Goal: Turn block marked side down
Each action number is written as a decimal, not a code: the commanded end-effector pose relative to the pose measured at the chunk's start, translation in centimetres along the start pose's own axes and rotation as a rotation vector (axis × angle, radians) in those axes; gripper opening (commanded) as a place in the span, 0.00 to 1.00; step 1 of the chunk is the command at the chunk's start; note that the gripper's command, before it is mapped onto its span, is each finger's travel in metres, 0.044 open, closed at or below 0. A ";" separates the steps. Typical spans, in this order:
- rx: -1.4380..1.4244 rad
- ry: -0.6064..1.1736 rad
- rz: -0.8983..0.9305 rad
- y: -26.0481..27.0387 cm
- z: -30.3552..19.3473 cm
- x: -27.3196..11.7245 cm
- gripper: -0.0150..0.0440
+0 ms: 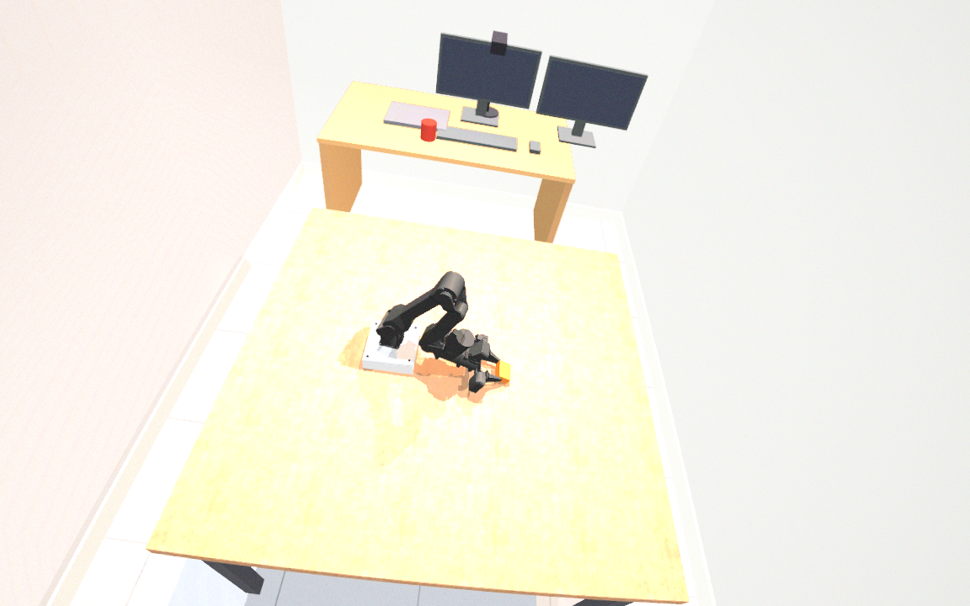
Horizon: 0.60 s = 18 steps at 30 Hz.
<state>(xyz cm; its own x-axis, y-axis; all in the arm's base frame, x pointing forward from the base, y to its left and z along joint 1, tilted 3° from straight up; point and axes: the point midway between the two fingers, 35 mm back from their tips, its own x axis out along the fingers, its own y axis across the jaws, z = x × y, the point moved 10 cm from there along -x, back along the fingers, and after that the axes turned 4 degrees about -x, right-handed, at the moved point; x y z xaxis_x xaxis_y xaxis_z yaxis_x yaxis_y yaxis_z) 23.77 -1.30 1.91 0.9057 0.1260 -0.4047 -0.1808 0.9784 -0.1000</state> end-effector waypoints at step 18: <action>0.002 -0.005 0.005 0.0 0.1 0.0 1.00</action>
<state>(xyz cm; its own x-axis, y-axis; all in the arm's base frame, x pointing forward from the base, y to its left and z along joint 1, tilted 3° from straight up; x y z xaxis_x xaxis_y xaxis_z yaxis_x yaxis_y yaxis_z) 23.79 -1.30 1.94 0.9068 0.1260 -0.4023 -0.1806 0.9784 -0.1008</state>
